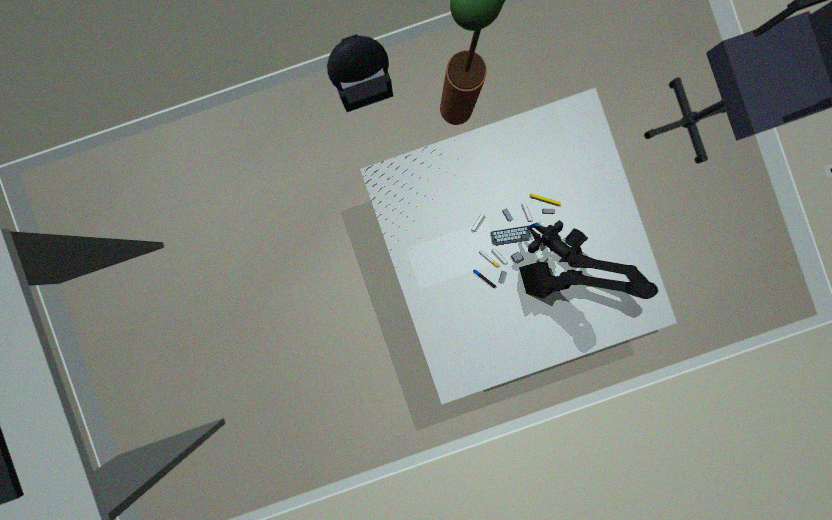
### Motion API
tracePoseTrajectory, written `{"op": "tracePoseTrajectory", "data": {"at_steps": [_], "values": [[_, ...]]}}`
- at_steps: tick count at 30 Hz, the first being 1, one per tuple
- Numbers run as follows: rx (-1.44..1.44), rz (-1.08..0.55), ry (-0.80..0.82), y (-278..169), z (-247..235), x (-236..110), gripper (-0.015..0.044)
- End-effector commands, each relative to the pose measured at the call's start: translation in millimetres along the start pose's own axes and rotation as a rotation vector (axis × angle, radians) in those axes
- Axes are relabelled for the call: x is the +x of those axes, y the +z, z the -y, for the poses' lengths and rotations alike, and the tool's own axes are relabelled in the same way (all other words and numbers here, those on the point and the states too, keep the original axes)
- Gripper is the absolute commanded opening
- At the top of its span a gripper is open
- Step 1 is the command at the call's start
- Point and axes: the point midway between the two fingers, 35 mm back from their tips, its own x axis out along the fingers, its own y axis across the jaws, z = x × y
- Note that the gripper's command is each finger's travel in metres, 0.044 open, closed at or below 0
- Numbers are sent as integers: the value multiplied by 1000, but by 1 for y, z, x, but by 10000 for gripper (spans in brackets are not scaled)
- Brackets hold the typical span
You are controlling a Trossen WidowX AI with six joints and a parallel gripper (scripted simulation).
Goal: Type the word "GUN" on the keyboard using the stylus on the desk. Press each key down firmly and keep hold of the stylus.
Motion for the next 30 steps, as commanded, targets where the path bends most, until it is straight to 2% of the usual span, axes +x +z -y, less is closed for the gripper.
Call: {"op": "tracePoseTrajectory", "data": {"at_steps": [1, 30], "values": [[-34, 50, -15, 6, 0, -4, 0], [-34, 49, -15, -25, 1, 14, 0]]}}
